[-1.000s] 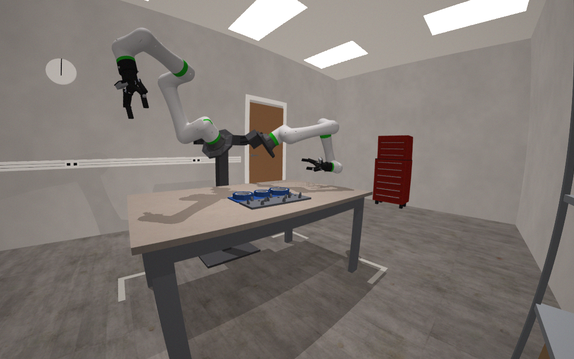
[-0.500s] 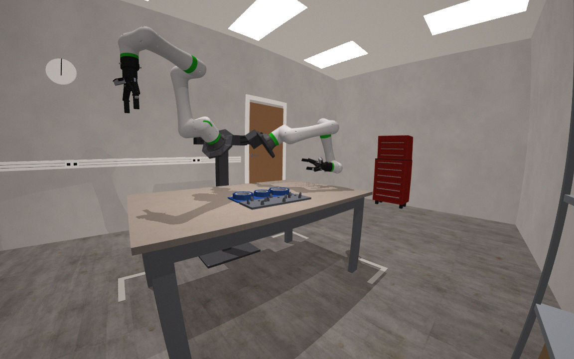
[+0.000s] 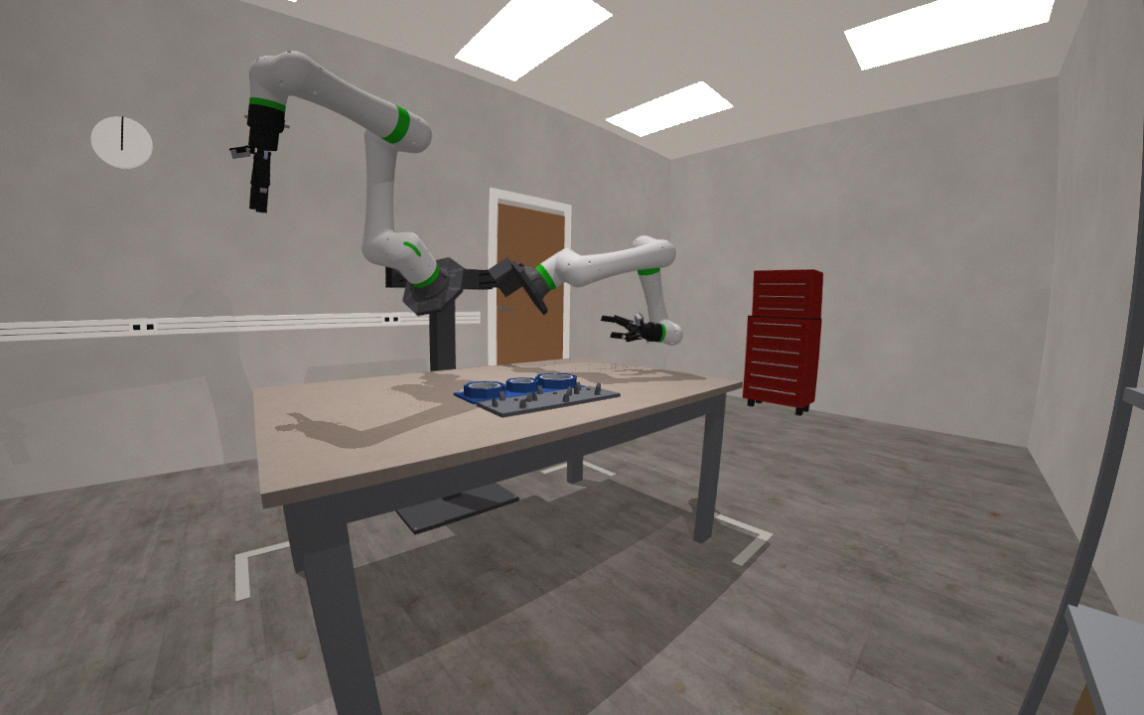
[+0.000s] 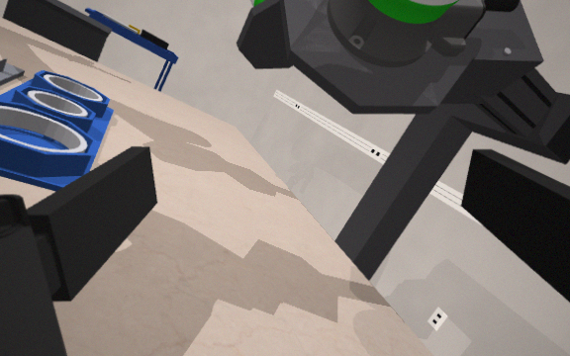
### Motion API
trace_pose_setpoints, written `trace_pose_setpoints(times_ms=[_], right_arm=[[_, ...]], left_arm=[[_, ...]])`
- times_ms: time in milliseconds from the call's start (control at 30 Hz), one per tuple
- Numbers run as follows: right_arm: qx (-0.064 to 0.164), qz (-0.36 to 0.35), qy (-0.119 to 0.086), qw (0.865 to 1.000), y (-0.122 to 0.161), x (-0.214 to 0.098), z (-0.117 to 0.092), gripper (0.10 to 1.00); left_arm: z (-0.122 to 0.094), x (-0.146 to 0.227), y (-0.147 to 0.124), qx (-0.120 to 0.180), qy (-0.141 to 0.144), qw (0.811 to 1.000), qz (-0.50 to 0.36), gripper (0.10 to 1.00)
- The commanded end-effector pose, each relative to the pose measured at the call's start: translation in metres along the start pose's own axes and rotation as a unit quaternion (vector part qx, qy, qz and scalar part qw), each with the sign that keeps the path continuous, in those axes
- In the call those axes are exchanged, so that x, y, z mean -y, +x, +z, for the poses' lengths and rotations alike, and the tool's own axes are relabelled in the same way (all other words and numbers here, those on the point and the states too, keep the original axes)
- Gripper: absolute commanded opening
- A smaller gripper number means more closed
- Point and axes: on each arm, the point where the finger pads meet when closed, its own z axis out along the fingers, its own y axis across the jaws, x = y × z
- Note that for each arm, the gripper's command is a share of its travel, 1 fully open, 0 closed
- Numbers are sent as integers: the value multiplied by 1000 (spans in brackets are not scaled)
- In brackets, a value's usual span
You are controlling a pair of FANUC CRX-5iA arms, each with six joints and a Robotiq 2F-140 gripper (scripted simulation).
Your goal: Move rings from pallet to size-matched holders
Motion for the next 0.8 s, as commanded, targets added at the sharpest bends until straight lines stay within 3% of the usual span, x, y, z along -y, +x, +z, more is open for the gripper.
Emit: trace_pose_setpoints(times_ms=[0, 400, 767], right_arm=[[-12, 26, -38, 999, -1, -21, -9, 1000], [-22, 55, -75, 995, -5, -43, -22, 1000], [-23, 60, -81, 995, -5, -46, -24, 1000]], left_arm=[[0, 0, 0, 1, 0, 1000, 0, 1000], [0, 0, 0, 1, 0, 1000, 0, 1000], [0, 0, 0, 1, 0, 1000, 0, 1000]])
